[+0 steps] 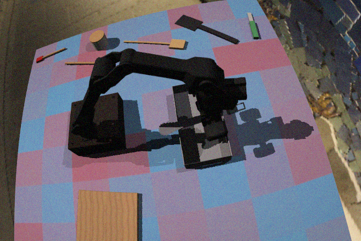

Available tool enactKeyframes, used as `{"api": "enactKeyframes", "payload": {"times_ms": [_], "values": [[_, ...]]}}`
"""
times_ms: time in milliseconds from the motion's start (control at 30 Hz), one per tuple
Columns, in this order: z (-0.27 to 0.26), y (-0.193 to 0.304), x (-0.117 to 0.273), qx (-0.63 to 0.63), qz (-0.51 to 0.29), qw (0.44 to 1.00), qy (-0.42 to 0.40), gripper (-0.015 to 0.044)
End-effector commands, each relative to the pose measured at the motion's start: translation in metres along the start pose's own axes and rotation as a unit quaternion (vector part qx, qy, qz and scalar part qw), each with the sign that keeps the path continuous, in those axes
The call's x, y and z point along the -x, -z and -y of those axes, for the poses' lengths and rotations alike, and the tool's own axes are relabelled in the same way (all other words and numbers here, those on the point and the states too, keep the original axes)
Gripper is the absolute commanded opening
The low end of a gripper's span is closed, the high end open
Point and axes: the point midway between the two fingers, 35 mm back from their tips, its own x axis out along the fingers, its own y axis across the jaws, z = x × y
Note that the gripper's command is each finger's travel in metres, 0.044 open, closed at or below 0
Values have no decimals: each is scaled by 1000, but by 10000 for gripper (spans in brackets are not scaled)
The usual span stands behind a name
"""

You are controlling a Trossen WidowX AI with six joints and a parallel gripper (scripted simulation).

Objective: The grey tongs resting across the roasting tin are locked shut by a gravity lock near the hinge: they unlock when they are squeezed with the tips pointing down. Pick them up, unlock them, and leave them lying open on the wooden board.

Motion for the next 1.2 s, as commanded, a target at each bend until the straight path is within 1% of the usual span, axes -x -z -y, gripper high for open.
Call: {"api": "enactKeyframes", "payload": {"times_ms": [0,233,533,1167], "values": [[2,1,0,-4,0,1000,0,-150],[36,13,1,-62,0,998,2,-150],[97,40,2,-155,-1,988,5,-150],[208,128,9,-350,-1,937,10,-150]]}}
